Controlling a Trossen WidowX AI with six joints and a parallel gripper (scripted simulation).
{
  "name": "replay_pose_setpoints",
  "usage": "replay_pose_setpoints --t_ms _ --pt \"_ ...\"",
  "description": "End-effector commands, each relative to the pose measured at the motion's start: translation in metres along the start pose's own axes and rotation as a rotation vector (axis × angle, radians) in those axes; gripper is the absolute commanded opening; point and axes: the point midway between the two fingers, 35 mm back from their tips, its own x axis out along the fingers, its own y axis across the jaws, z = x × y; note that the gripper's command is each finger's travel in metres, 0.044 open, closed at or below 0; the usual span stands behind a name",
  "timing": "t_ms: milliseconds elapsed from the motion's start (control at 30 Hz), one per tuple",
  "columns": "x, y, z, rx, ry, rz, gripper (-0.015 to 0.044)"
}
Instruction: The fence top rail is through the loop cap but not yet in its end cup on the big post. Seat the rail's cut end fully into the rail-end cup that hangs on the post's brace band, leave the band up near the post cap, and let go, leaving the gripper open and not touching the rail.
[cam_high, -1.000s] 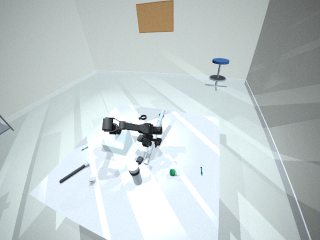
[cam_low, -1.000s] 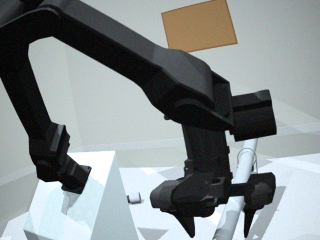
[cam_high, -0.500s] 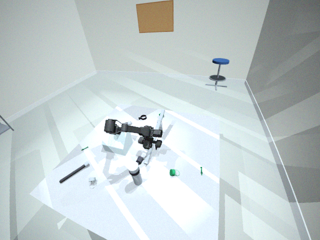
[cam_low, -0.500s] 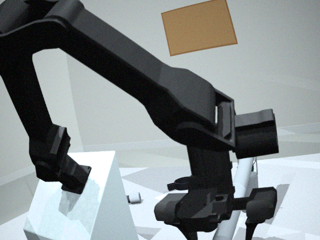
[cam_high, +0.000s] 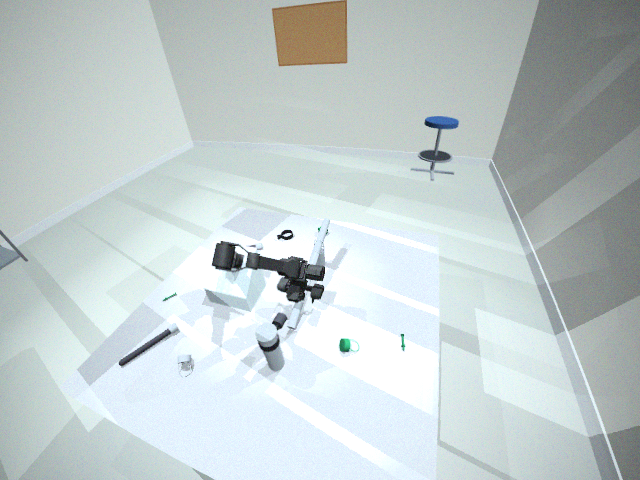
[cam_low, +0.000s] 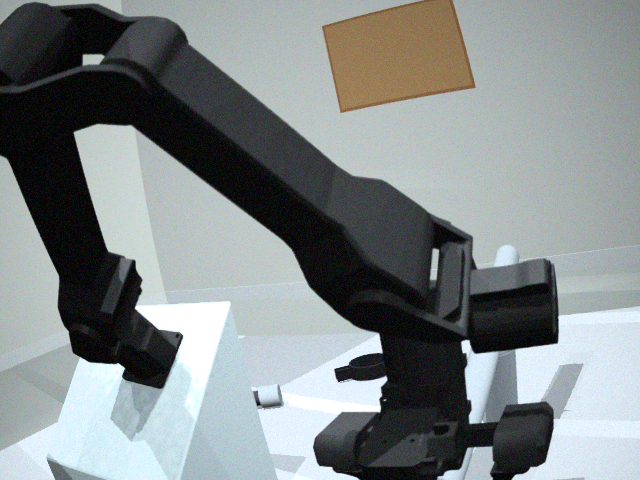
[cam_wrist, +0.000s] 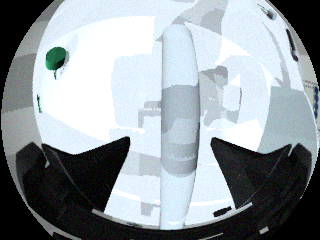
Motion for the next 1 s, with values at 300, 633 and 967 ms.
replay_pose_setpoints --t_ms 300,633,967 --pt "0.0104 -0.0056 0.0009 -0.008 -0.006 -0.012 0.0282" --pt "0.0104 -0.0056 0.0009 -0.008 -0.006 -0.012 0.0118" --pt "0.0029 -0.0051 0.0003 -0.007 -0.012 -0.015 0.0000"
